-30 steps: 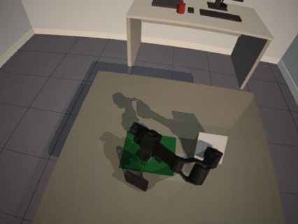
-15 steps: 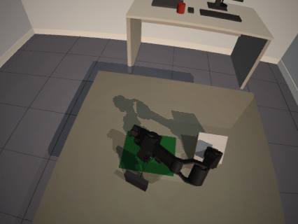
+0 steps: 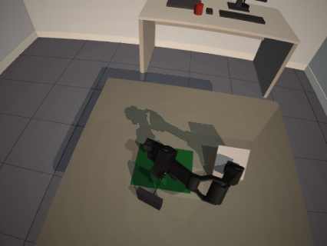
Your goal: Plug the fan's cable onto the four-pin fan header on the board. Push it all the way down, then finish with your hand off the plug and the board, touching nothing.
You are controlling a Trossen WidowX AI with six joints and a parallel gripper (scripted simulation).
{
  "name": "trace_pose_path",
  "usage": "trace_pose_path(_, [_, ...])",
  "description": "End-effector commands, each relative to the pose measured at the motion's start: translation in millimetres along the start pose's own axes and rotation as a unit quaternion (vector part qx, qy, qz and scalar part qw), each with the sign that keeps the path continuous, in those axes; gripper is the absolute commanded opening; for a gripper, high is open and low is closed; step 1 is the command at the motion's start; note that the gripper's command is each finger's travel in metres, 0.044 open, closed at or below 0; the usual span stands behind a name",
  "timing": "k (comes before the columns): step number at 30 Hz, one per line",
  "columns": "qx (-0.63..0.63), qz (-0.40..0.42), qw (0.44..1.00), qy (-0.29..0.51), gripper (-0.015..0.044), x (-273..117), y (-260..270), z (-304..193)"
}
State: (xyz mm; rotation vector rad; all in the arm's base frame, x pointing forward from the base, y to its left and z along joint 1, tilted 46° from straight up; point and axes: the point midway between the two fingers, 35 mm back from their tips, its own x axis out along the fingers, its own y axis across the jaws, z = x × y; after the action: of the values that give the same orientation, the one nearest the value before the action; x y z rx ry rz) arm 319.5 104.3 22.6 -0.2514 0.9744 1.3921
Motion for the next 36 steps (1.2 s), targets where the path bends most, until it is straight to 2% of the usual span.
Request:
trace_pose_path(1, [0.002,0.000,1.000,-0.002,0.0000,-0.1,0.0,2.0])
trace_pose_path(36, [0.003,0.000,1.000,-0.002,0.0000,4.8,0.2,1.3])
